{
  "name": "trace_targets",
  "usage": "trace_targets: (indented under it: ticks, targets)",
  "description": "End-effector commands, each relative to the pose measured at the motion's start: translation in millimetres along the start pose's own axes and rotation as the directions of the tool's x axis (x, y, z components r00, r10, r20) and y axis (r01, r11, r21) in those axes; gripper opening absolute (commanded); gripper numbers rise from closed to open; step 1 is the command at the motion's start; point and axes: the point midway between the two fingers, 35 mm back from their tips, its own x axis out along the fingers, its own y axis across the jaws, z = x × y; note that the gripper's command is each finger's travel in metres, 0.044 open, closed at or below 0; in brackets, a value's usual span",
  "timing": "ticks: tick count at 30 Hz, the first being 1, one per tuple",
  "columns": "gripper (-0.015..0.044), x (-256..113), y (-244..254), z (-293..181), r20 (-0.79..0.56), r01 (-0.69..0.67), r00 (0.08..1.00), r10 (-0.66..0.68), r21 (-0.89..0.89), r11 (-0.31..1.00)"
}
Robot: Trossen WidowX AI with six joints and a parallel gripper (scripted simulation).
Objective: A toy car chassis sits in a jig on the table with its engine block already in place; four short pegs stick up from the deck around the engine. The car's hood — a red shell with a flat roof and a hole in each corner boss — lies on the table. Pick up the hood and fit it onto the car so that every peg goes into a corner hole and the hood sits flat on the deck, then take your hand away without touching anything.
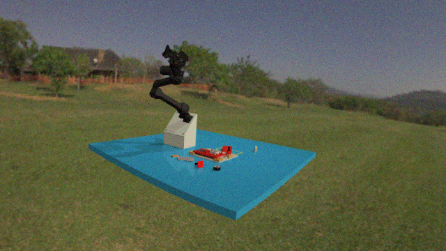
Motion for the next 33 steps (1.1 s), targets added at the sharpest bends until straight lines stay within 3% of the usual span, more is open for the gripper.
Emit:
trace_targets:
  ticks: [1, 7, 12, 18, 26, 33]
  targets:
    - [0.0440, -8, 61, 47, 0.111, -0.204, 0.977, 0.183, 0.228, 0.952]
    - [0.0440, -28, 119, 92, 0.221, -0.411, 0.911, 0.349, 0.408, 0.815]
    - [0.0440, -62, 181, 135, 0.306, -0.603, 0.790, 0.531, 0.545, 0.582]
    - [0.0440, -115, 243, 172, 0.368, -0.716, 0.610, 0.702, 0.635, 0.290]
    - [0.0440, -200, 297, 221, 0.448, -0.674, 0.329, 0.832, 0.728, -0.126]
    - [0.0440, -278, 332, 246, 0.428, -0.505, 0.072, 0.901, 0.795, -0.337]
